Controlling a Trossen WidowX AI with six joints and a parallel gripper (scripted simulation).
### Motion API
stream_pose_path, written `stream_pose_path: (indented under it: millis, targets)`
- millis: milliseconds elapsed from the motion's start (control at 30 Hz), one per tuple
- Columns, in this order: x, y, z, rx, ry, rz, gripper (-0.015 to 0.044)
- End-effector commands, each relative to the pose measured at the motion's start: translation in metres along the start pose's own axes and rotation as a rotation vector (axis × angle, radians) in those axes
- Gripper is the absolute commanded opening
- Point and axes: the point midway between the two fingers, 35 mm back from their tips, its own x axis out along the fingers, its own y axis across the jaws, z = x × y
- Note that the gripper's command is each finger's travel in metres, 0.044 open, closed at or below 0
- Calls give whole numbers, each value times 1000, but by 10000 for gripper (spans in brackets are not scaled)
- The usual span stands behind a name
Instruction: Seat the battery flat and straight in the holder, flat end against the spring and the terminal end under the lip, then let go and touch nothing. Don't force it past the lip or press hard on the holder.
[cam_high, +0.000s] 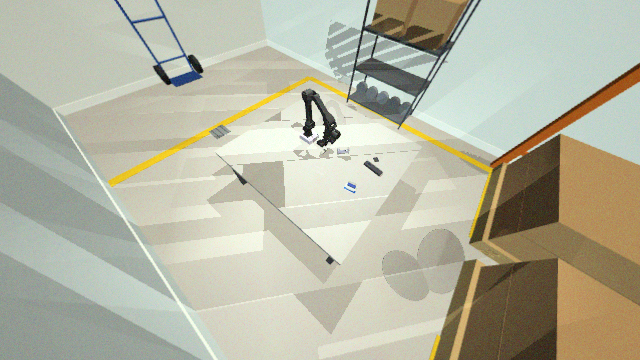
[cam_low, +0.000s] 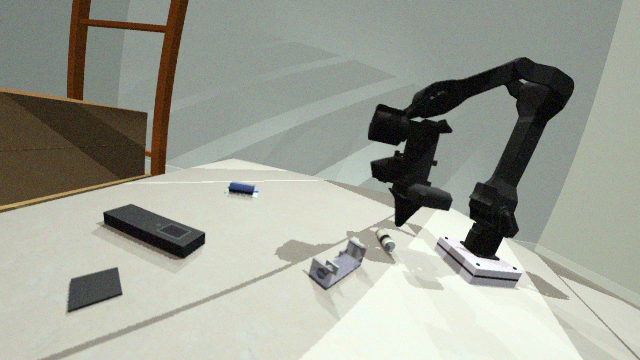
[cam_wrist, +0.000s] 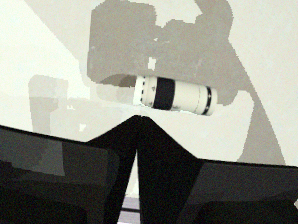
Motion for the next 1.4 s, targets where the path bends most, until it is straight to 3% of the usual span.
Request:
stream_pose_path:
  millis: [0,167,567,600,900,1133,1367]
  targets:
    - [-33,-3,5,-3,-30,0,0]
    - [-61,-4,0,-4,-30,1,0]
    - [-57,-5,-1,0,-21,-2,0]
    - [-57,-5,-1,17,-21,-2,26]
    - [-21,-17,4,883,-29,15,250]
    - [6,-26,3,1540,-24,22,250]
    - [7,-26,3,1557,-24,22,250]
